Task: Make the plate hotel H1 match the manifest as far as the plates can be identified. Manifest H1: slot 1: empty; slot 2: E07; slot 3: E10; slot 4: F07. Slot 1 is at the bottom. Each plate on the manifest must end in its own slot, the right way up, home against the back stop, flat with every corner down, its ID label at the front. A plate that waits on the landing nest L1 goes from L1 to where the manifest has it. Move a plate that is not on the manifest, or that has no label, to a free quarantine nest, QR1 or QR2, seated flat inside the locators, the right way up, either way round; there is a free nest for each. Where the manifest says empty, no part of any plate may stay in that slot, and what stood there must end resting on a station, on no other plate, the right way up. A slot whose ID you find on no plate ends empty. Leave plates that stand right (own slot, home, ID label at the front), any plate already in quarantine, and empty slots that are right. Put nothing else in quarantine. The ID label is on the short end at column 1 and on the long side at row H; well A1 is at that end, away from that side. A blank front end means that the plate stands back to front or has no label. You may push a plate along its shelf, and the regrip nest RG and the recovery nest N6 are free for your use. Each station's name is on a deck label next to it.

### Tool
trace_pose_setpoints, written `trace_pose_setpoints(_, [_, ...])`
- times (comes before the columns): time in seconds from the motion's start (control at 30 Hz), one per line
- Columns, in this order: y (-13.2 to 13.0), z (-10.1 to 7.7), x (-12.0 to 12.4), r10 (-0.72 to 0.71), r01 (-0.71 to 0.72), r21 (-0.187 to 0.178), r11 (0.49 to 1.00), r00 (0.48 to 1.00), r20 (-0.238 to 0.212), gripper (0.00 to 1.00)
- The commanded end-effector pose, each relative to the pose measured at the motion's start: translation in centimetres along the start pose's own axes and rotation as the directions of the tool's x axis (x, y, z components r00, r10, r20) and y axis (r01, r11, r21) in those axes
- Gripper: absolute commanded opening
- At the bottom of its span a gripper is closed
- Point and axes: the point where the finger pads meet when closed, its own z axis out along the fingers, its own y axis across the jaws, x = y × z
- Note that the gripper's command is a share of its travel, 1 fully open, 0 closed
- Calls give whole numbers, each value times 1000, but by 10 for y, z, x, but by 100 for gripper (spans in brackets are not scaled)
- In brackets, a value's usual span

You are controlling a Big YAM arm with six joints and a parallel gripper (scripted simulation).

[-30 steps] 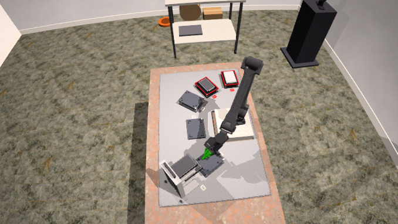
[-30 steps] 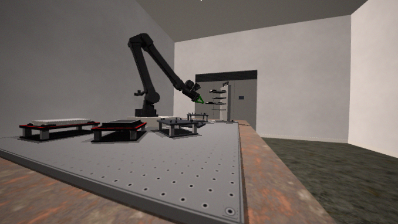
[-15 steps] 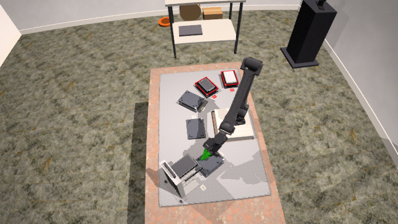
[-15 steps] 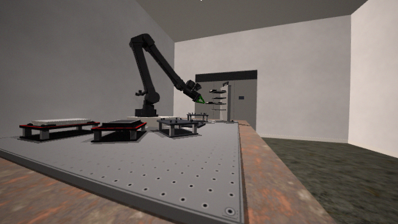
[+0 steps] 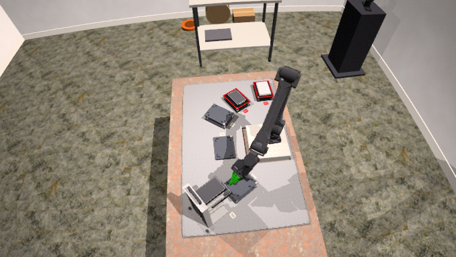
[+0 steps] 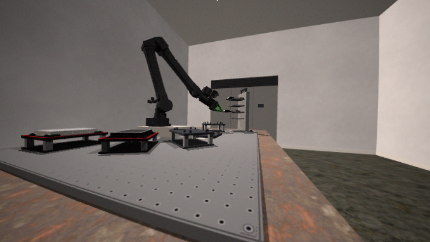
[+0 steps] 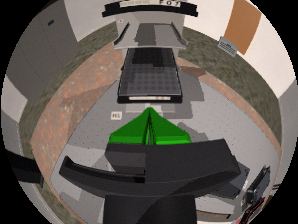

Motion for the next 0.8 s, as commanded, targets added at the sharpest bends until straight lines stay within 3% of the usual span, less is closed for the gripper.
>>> trace_pose_setpoints(0.0, [4,11,-41,17,-17,-4,1000,997,73,0])
trace_pose_setpoints(0.77, [3,23,-48,16,-16,-4,1000,997,74,0])
